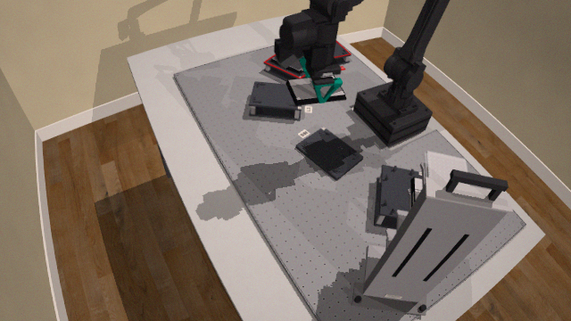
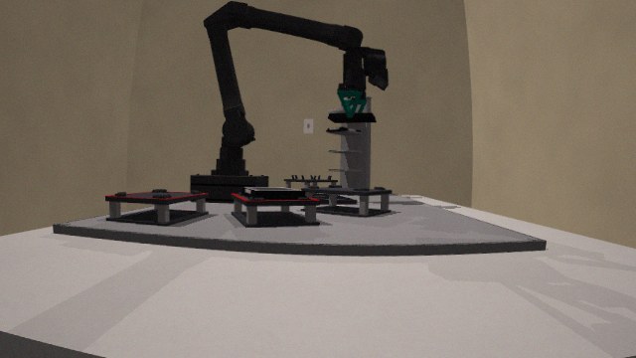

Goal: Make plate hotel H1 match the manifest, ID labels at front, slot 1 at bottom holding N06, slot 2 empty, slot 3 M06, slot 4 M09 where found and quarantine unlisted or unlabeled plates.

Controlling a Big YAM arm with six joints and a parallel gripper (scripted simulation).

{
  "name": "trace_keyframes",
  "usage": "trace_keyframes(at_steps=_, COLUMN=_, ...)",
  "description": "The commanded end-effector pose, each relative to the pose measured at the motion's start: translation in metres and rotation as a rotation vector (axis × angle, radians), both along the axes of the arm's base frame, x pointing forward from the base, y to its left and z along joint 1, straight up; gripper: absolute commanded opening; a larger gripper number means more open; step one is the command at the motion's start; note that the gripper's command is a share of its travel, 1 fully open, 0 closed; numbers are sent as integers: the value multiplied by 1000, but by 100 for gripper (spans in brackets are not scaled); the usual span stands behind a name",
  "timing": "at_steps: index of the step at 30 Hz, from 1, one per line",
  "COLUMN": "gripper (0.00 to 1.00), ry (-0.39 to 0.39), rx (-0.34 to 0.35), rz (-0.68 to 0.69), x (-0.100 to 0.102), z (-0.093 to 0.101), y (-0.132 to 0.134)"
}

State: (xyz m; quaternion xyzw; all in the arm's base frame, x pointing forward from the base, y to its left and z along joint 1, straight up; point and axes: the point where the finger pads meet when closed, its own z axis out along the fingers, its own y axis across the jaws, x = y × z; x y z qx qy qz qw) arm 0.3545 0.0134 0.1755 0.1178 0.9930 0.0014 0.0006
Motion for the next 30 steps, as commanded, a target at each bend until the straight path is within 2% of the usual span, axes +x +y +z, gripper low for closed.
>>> trace_keyframes(at_steps=1, gripper=86, ry=-30, rx=2, rz=-84, x=7, z=13, y=-13)
trace_keyframes(at_steps=8, gripper=86, ry=-48, rx=2, rz=-167, x=18, z=19, y=-30)
trace_keyframes(at_steps=11, gripper=86, ry=-56, rx=0, rz=-146, x=22, z=23, y=-41)
trace_keyframes(at_steps=13, gripper=86, ry=-42, rx=-1, rz=-146, x=18, z=17, y=-47)
trace_keyframes(at_steps=18, gripper=86, ry=-60, rx=-4, rz=-146, x=24, z=22, y=-66)
trace_keyframes(at_steps=20, gripper=86, ry=-45, rx=-4, rz=-146, x=20, z=16, y=-72)
trace_keyframes(at_steps=22, gripper=86, ry=-62, rx=-6, rz=-146, x=25, z=22, y=-80)
trace_keyframes(at_steps=24, gripper=86, ry=-62, rx=-6, rz=-146, x=25, z=22, y=-80)
trace_keyframes(at_steps=25, gripper=86, ry=-50, rx=-5, rz=-146, x=19, z=17, y=-82)
trace_keyframes(at_steps=27, gripper=86, ry=-63, rx=-8, rz=-146, x=26, z=22, y=-91)
trace_keyframes(at_steps=30, gripper=86, ry=-65, rx=-10, rz=-146, x=27, z=22, y=-101)
